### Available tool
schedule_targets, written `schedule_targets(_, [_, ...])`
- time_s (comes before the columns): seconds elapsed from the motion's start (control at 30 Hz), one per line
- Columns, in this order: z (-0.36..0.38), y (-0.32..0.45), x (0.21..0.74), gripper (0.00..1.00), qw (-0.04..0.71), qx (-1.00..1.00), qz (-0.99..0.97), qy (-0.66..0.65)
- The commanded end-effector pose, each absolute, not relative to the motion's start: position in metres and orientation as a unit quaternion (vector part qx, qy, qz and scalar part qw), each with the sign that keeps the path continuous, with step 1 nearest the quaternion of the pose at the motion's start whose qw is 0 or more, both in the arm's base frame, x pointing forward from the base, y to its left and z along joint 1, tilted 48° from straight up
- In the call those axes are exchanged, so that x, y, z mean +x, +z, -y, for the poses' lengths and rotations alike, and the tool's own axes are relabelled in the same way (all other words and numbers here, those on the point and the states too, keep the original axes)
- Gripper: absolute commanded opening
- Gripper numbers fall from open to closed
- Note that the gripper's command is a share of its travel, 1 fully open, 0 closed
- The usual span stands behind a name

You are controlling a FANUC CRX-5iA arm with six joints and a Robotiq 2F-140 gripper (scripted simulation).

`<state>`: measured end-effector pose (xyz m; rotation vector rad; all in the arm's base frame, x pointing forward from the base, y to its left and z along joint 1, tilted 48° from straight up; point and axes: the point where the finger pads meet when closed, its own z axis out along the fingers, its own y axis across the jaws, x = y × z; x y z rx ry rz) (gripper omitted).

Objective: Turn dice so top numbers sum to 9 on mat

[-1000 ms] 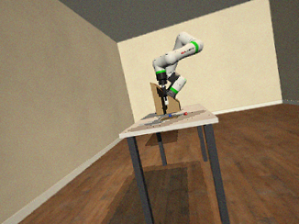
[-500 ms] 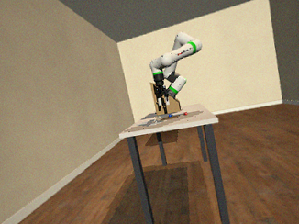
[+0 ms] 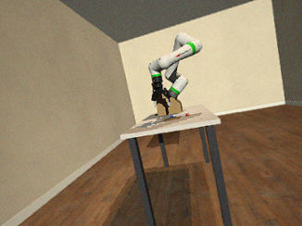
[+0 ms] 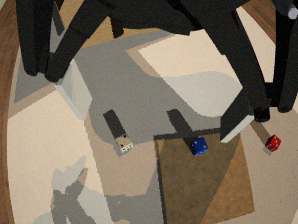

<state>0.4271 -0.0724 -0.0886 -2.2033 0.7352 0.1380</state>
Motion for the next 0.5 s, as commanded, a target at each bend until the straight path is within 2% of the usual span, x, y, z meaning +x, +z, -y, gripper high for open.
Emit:
schedule_targets(0.0, [0.076, -0.096, 0.423, 1.0, 0.403, -0.887, -0.223, 0.021])
schedule_targets(0.47, [0.088, -0.118, 0.409, 1.0, 0.398, -0.914, -0.01, -0.074])
